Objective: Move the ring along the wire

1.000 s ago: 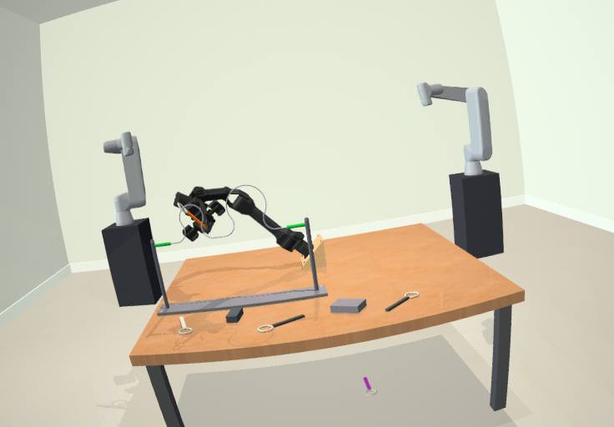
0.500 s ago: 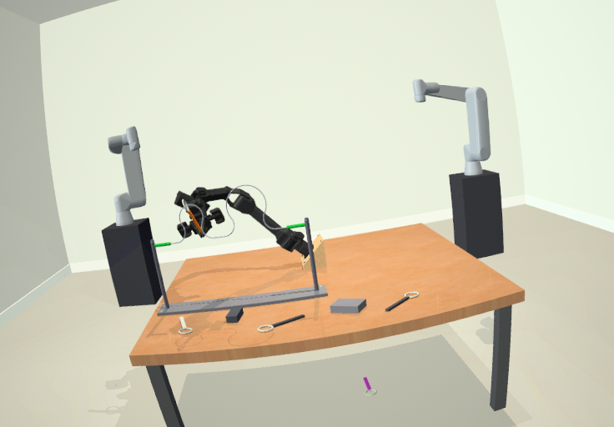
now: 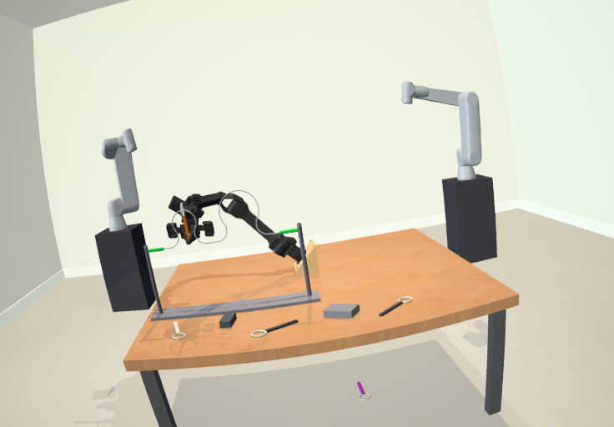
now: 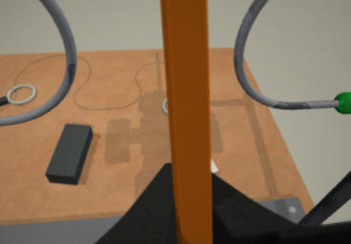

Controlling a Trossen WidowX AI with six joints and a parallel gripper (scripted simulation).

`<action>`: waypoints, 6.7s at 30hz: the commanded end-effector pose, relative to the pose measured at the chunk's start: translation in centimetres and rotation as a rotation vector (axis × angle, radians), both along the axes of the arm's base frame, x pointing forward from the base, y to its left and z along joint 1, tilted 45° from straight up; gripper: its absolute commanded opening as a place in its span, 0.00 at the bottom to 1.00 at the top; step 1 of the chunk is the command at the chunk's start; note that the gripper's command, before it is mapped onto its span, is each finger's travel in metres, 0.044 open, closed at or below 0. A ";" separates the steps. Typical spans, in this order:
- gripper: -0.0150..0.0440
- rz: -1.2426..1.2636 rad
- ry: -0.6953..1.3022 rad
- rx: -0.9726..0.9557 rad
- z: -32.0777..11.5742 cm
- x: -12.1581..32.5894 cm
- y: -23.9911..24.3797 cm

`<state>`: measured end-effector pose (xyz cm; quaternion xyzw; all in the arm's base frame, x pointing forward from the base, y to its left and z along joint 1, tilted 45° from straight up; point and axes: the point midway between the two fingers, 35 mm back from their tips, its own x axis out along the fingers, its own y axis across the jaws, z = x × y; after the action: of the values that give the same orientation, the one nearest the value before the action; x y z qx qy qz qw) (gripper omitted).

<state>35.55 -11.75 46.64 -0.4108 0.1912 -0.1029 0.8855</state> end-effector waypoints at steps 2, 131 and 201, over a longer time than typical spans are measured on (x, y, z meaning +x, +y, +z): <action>0.00 -0.009 -0.006 -0.108 0.5 -0.1 -0.5; 0.00 -0.047 -0.125 -1.151 2.4 0.2 -7.0; 0.00 -0.046 -0.043 0.032 -16.5 0.5 -2.3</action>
<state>36.23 -14.31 30.55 -0.3953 0.1812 -0.1280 0.8914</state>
